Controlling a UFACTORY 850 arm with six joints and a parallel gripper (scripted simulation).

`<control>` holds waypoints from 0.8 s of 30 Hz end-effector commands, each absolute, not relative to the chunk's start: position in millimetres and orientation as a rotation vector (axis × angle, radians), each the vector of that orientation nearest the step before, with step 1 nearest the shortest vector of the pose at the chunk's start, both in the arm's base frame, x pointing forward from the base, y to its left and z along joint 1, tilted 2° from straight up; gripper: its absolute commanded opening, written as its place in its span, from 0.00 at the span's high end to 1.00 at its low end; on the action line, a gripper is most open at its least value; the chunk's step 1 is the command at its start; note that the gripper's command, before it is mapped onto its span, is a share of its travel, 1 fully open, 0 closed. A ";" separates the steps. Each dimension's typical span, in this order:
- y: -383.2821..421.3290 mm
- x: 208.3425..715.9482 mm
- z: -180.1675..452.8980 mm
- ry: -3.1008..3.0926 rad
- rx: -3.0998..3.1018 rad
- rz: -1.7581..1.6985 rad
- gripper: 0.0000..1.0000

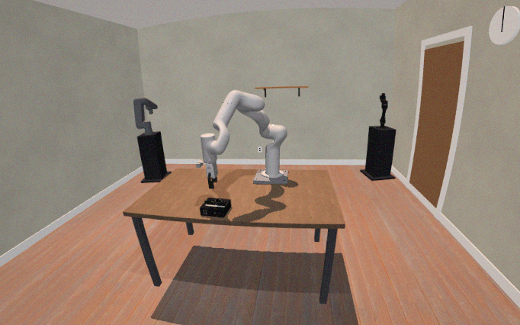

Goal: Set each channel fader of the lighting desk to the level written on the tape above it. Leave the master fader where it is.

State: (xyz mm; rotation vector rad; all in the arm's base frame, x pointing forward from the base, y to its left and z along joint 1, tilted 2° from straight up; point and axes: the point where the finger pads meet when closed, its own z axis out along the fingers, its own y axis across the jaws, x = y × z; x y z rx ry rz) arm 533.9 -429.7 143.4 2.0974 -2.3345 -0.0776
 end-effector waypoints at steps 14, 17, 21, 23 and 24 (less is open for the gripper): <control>-430.7 451.0 94.7 -1.266 2.863 -0.290 0.00; -429.9 437.7 87.9 -1.058 2.955 -0.330 0.00; -429.3 429.8 84.0 -0.844 3.036 -0.366 0.00; -429.2 428.3 83.2 -0.629 3.106 -0.393 0.00; -429.1 427.4 82.8 -0.569 3.124 -0.400 0.00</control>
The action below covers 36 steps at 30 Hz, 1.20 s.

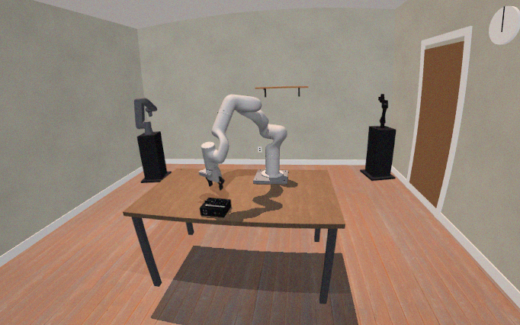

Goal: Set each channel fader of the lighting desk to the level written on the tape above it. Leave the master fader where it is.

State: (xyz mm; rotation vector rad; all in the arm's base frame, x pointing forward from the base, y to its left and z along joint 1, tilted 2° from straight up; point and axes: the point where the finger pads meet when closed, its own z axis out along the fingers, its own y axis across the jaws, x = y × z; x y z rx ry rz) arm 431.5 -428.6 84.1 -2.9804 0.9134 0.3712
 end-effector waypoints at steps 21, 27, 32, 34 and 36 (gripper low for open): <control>-429.1 426.6 82.4 0.414 -3.010 0.392 0.00; -429.1 426.6 82.4 0.414 -3.010 0.392 0.00; -429.1 426.6 82.4 0.414 -3.010 0.392 0.00; -429.1 426.6 82.4 0.414 -3.010 0.392 0.00; -429.1 426.6 82.4 0.414 -3.010 0.392 0.00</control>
